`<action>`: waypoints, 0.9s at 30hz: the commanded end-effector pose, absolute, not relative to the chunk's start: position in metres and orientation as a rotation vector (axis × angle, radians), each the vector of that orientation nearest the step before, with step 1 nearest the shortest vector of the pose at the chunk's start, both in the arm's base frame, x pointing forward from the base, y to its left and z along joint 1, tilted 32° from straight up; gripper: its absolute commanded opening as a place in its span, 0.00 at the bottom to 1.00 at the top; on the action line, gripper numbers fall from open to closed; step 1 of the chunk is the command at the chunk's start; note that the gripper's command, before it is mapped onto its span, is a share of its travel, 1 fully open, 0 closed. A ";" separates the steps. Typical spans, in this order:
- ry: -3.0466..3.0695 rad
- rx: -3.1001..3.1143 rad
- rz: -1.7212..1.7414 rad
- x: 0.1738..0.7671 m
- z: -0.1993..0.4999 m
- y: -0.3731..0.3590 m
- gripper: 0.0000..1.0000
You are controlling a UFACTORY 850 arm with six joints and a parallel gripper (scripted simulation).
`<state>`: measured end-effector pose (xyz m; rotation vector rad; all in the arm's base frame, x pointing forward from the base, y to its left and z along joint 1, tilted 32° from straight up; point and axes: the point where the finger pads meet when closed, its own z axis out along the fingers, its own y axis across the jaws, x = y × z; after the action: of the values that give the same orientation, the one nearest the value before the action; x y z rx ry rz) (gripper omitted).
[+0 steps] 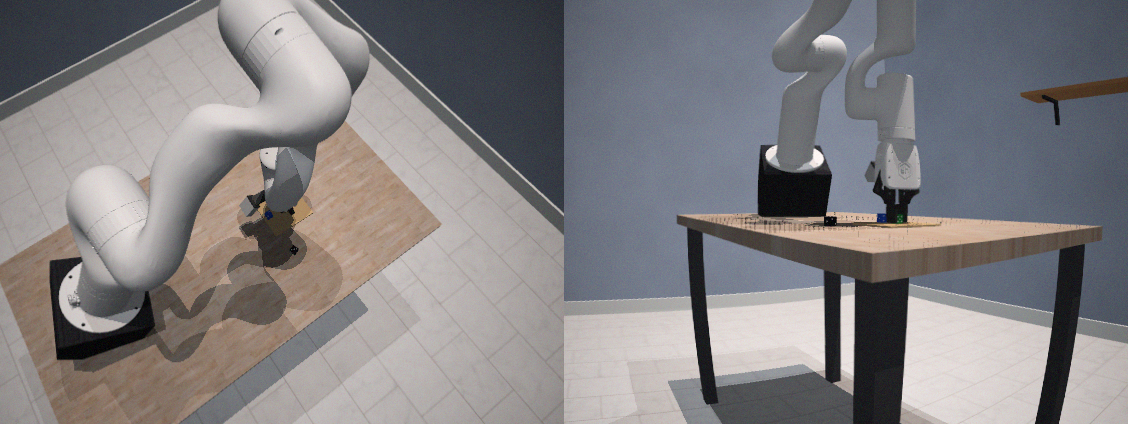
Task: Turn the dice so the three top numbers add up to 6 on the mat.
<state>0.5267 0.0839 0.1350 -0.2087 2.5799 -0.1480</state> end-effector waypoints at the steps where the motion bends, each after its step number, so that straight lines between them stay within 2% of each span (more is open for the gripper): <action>1: 2.579 -0.209 -0.148 0.527 0.135 0.084 0.28; 6: 2.579 -0.209 -0.148 0.527 0.135 0.084 0.32; 7: 2.579 -0.209 -0.148 0.527 0.135 0.084 0.36; 20: 2.579 -0.209 -0.148 0.526 0.137 0.084 0.36; 27: 2.579 -0.209 -0.148 0.512 0.160 0.086 0.36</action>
<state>0.5212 0.0846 0.1434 -0.2091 2.5797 -0.1467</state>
